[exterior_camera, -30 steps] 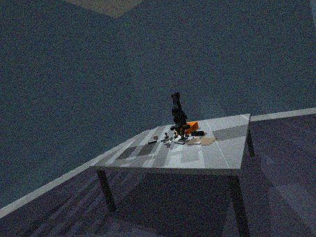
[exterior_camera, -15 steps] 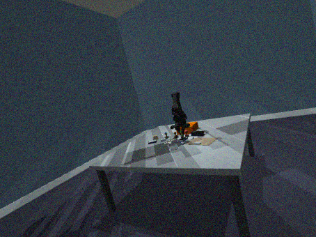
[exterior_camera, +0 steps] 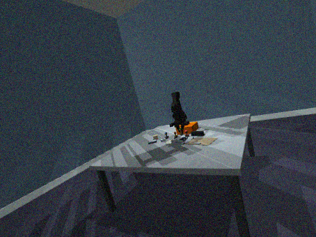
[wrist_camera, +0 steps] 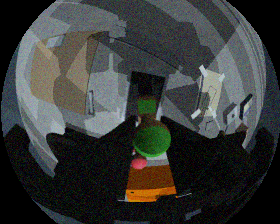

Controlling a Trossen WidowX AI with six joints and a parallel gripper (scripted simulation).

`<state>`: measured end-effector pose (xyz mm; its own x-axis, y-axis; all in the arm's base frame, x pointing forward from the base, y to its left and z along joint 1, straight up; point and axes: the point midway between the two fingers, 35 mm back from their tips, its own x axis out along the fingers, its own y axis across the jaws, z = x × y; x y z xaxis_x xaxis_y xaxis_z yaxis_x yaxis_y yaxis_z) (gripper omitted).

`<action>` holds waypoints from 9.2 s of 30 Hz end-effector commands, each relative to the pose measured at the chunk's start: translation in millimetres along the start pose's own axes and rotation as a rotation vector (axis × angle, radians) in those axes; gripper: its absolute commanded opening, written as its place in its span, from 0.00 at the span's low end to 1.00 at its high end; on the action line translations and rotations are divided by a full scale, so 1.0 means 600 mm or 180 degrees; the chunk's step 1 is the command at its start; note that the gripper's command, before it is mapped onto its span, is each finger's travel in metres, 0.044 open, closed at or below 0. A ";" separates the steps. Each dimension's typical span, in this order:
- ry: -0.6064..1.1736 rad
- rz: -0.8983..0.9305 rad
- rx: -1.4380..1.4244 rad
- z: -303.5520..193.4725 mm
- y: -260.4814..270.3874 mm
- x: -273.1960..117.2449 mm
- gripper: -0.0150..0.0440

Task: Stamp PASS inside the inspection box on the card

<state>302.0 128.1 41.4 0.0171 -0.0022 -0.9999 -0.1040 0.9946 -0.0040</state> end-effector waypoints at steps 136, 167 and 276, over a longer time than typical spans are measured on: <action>-0.0048 -0.0037 0.1341 0.015 -0.234 0.081 0.25; -0.0050 -0.0037 0.1341 0.015 -0.234 0.092 0.25; -0.0051 -0.0037 0.1341 0.016 -0.234 0.063 0.25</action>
<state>324.7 -10.1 -2.4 0.0237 -0.0104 -0.9997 0.3173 0.9483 -0.0023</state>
